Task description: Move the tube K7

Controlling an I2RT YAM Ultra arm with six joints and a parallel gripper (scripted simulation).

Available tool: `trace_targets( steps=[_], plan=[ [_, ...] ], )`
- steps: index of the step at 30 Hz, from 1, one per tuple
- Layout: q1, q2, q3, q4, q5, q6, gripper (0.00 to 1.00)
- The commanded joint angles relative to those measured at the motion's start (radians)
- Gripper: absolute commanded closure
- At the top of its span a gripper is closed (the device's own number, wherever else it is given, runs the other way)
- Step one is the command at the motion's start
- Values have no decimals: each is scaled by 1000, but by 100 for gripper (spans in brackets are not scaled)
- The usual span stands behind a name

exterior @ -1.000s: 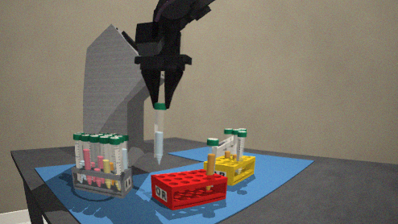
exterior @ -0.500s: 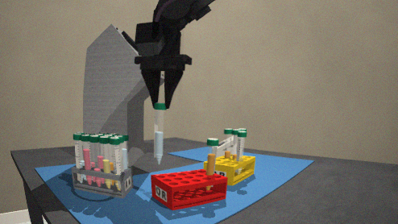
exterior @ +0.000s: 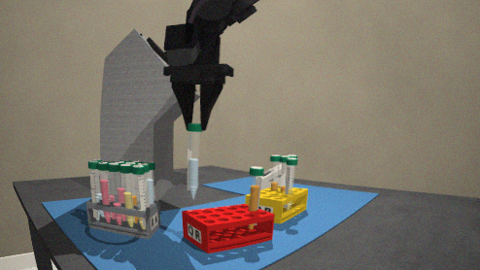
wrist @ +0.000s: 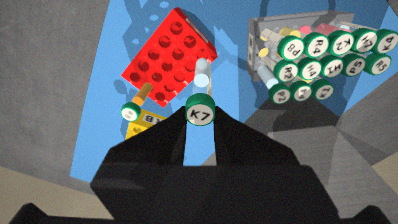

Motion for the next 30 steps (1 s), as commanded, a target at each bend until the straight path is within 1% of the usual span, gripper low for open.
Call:
trace_targets(
  steps=[1,6,16,18,22,30],
  plan=[
    [-15,5,35,-21,12,13,100],
    [-4,10,31,12,12,17,100],
    [-1,17,25,27,14,23,100],
    [-5,5,12,31,14,25,100],
    [4,11,-22,38,15,29,100],
    [9,17,-36,56,16,34,100]
  ],
)
